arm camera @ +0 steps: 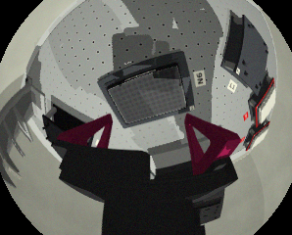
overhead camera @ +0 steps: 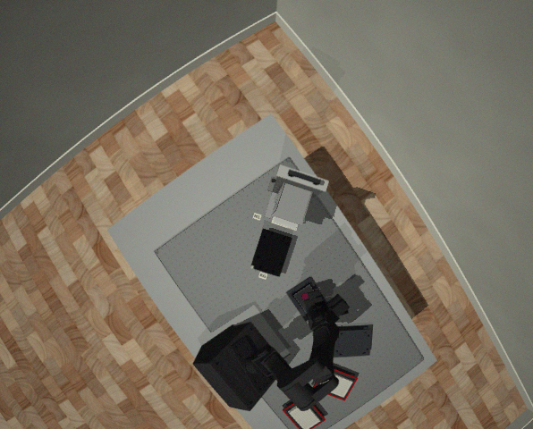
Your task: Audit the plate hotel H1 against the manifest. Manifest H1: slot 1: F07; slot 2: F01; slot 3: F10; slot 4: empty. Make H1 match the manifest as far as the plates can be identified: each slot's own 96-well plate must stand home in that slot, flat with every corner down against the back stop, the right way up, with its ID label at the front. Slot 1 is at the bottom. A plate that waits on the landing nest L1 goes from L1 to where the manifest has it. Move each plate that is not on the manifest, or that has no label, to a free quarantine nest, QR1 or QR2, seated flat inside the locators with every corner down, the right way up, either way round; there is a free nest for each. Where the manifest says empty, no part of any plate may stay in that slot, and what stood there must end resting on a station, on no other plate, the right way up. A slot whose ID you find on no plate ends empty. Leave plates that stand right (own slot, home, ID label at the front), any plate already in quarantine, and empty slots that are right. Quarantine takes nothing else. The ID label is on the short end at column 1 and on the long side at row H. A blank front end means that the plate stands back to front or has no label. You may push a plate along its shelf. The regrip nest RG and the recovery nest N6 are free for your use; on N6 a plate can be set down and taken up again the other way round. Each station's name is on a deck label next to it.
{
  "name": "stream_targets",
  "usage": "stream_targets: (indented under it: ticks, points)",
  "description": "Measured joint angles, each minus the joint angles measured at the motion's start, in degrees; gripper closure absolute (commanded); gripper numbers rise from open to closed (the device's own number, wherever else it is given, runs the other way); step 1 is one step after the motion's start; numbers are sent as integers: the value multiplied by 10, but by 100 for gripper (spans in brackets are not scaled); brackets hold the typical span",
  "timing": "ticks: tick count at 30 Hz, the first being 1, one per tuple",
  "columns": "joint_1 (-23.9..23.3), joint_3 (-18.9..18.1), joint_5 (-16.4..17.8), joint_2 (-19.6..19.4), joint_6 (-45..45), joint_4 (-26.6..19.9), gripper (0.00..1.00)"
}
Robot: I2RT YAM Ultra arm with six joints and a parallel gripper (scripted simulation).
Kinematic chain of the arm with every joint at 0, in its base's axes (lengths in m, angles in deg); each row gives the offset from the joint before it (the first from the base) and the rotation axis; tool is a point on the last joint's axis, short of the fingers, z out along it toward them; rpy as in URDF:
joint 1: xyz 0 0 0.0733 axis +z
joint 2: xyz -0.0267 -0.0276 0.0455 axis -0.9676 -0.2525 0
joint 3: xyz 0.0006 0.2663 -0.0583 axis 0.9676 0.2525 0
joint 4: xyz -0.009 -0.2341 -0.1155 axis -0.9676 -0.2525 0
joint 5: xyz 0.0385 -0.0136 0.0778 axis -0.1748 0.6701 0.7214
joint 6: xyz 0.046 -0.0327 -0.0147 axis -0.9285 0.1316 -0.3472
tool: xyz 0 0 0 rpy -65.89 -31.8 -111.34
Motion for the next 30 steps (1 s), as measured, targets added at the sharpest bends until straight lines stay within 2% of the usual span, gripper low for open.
stream_targets:
  ticks: [30]
  points:
    - [0, 0, -1, 0, 303, 0, 0]
